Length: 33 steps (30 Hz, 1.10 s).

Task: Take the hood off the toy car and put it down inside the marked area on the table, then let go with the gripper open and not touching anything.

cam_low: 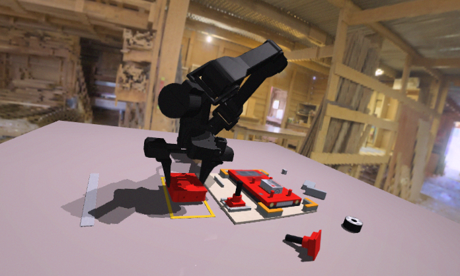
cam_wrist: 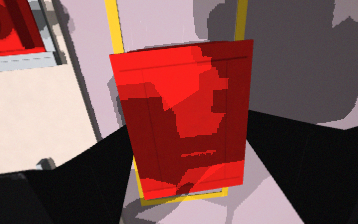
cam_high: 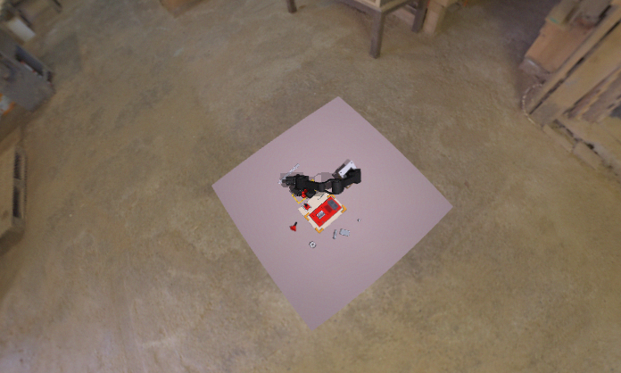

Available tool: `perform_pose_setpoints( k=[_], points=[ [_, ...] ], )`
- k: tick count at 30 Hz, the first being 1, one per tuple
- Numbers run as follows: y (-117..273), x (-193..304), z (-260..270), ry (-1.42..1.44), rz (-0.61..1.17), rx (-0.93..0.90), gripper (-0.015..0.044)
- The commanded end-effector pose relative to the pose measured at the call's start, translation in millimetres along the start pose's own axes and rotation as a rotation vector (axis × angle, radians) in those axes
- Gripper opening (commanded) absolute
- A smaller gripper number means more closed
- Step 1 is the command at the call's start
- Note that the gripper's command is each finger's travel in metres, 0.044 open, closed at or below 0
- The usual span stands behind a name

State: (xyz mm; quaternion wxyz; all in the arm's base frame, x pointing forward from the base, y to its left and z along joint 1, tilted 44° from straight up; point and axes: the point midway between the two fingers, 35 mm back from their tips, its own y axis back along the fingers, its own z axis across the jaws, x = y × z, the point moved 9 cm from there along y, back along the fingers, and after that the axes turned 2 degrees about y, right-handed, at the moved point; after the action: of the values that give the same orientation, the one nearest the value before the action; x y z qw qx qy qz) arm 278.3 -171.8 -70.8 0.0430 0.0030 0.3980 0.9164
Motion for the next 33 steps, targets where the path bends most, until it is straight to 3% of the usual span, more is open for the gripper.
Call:
perform_pose_setpoints(
  k=[1, 11, 27, 33],
  points=[
    [-2.2, 0.1, 0.2, -0.005, -0.003, -0.002, 0.0000],
    [-7.0, 0.2, 0.3, -0.005, -0.003, -0.002, 0.0000],
    [-5.4, 0.0, 0.1, 0.000, 0.000, 0.000, 0.0420],
    [28.4, -1.5, -1.5, -0.001, -0.001, 0.000, 0.0440]
  ],
)
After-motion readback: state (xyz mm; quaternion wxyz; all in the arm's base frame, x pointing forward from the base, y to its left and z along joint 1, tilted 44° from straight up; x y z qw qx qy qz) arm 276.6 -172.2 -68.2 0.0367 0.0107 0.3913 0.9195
